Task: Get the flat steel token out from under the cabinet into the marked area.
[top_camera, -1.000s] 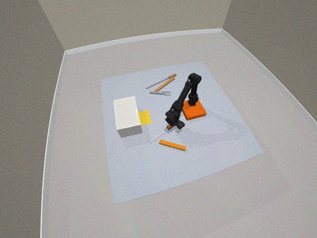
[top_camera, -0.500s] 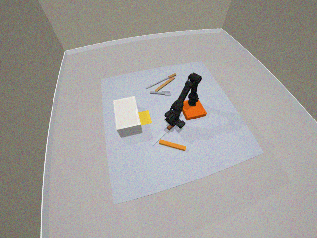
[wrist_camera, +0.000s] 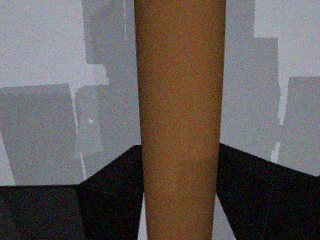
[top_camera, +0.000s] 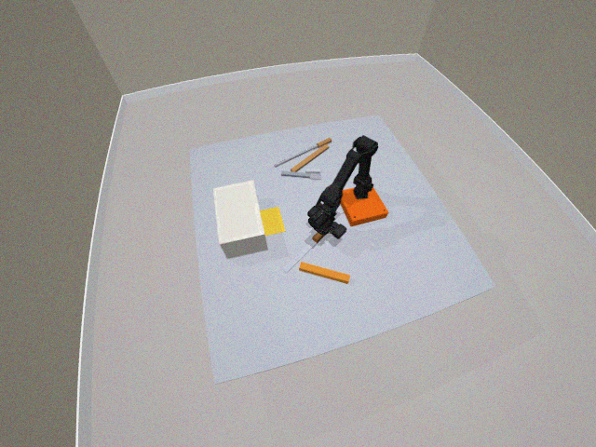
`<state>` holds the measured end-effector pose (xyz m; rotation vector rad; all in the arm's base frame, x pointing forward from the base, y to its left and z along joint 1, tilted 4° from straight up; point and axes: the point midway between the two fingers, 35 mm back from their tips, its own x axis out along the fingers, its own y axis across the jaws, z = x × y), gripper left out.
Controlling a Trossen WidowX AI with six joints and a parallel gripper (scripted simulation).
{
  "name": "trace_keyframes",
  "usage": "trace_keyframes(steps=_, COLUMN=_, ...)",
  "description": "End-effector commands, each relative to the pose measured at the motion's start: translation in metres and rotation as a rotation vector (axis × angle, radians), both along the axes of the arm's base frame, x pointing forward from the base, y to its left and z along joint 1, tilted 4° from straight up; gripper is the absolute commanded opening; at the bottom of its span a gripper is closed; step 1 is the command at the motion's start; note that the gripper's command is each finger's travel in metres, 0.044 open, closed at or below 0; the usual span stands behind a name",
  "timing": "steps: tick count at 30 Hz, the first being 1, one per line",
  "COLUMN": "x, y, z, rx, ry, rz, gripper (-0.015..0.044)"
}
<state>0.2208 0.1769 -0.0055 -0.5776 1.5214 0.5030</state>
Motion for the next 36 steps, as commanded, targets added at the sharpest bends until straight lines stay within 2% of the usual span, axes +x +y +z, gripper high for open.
trace_keyframes(steps=1, x=0.002, y=-0.006, z=0.001, rx=0.0, ry=-0.001, rz=0.001, gripper=0.0)
trace_keyframes(steps=36, x=0.017, y=-0.042, z=0.003, rx=-0.003, ry=-0.003, rz=0.009, gripper=0.0)
